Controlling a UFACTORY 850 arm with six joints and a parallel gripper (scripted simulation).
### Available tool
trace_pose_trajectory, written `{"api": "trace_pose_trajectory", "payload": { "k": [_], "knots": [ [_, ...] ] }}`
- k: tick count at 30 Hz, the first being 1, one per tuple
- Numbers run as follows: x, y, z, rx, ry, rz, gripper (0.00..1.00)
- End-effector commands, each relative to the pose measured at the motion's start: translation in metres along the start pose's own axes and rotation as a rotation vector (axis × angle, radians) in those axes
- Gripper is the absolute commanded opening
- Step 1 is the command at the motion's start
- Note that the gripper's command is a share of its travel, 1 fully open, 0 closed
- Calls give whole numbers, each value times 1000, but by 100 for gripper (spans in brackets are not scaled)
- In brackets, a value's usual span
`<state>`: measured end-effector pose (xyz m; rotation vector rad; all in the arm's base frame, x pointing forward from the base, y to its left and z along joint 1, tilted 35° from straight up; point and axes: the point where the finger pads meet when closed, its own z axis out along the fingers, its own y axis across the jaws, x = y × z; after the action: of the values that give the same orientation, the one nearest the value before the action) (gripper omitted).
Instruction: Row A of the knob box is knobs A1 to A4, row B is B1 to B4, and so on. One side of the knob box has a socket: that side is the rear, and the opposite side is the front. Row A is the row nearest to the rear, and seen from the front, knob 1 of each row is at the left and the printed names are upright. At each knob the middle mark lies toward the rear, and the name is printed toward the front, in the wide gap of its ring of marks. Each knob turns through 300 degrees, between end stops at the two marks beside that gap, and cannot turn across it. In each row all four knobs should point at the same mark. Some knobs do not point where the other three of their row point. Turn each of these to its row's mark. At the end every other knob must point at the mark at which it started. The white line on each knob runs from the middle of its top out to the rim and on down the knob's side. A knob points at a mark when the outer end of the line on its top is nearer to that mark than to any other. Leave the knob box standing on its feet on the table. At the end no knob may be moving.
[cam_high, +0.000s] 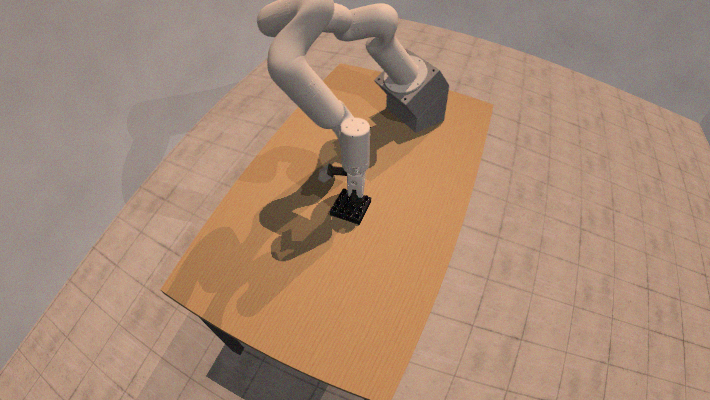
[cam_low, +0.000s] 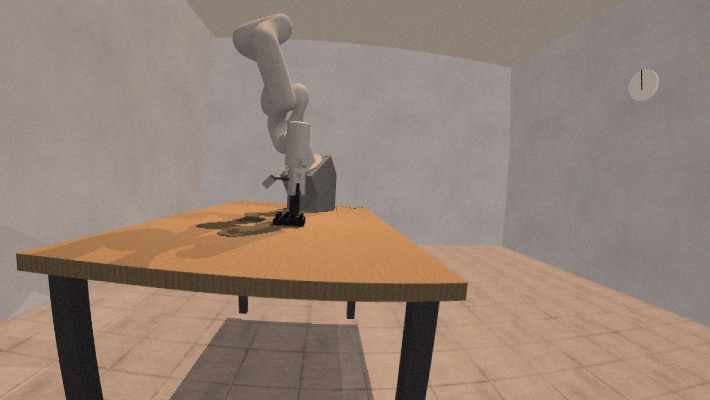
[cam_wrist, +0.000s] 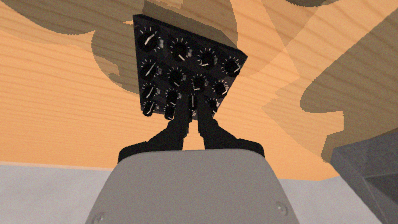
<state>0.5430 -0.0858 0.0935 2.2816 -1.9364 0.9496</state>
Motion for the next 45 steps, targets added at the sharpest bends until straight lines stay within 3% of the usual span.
{"api": "trace_pose_trajectory", "payload": {
  "k": [1,45],
  "knots": [
    [0,-1,0,-5,1,-104,8],
    [0,-1,0,-6,-2,-1090,8]
  ]
}}
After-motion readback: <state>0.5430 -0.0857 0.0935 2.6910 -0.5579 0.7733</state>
